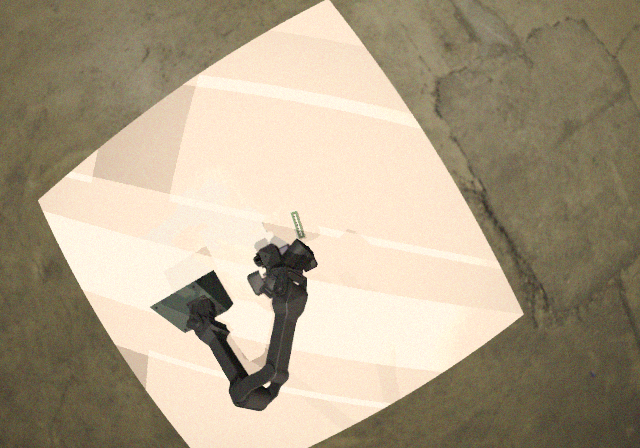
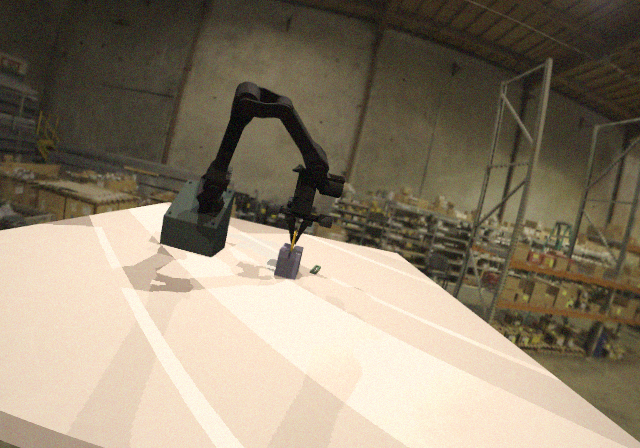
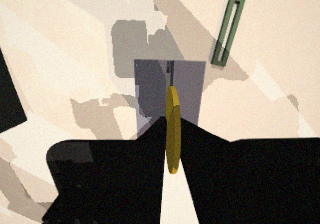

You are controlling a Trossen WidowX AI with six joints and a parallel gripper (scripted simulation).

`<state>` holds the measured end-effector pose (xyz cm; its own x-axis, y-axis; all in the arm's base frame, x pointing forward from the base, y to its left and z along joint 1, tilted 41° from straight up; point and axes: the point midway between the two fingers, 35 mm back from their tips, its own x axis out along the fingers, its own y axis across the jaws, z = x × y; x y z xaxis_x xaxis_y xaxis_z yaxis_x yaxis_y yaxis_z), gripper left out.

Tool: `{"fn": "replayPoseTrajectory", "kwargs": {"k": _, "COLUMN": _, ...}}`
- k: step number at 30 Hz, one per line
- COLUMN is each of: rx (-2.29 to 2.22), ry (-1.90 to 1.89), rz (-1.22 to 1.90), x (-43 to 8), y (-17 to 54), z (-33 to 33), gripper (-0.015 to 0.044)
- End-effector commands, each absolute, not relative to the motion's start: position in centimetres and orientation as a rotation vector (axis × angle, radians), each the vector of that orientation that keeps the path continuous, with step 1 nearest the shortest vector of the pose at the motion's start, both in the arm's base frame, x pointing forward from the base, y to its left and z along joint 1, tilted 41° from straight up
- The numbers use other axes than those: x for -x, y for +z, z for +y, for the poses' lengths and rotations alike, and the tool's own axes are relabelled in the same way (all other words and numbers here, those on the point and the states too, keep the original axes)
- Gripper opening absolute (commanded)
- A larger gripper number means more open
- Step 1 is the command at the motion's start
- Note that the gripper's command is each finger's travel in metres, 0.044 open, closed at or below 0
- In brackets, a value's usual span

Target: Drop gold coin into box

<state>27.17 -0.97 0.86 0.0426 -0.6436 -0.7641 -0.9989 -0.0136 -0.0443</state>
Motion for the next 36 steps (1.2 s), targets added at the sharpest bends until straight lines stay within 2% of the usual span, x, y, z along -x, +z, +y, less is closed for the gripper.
{"fn": "replayPoseTrajectory", "kwargs": {"k": 1, "rx": 1.721, "ry": 0.754, "rz": 1.663, "x": -27.2, "y": 0.9, "z": -1.0, "gripper": 0.0105}}
{"fn": "replayPoseTrajectory", "kwargs": {"k": 3, "rx": 1.721, "ry": 0.754, "rz": 1.663, "x": -27.2, "y": 0.9, "z": -1.0, "gripper": 0.0157}}
{"fn": "replayPoseTrajectory", "kwargs": {"k": 12, "rx": 1.721, "ry": 0.754, "rz": 1.663, "x": -27.2, "y": 0.9, "z": -1.0, "gripper": 0.0161}}
{"fn": "replayPoseTrajectory", "kwargs": {"k": 23, "rx": 1.727, "ry": 0.760, "rz": 1.668, "x": -26.8, "y": 4.2, "z": 1.9, "gripper": 0.0440}}
{"fn": "replayPoseTrajectory", "kwargs": {"k": 36, "rx": 1.730, "ry": 0.761, "rz": 1.670, "x": -26.5, "y": 5.3, "z": 2.7, "gripper": 0.0440}}
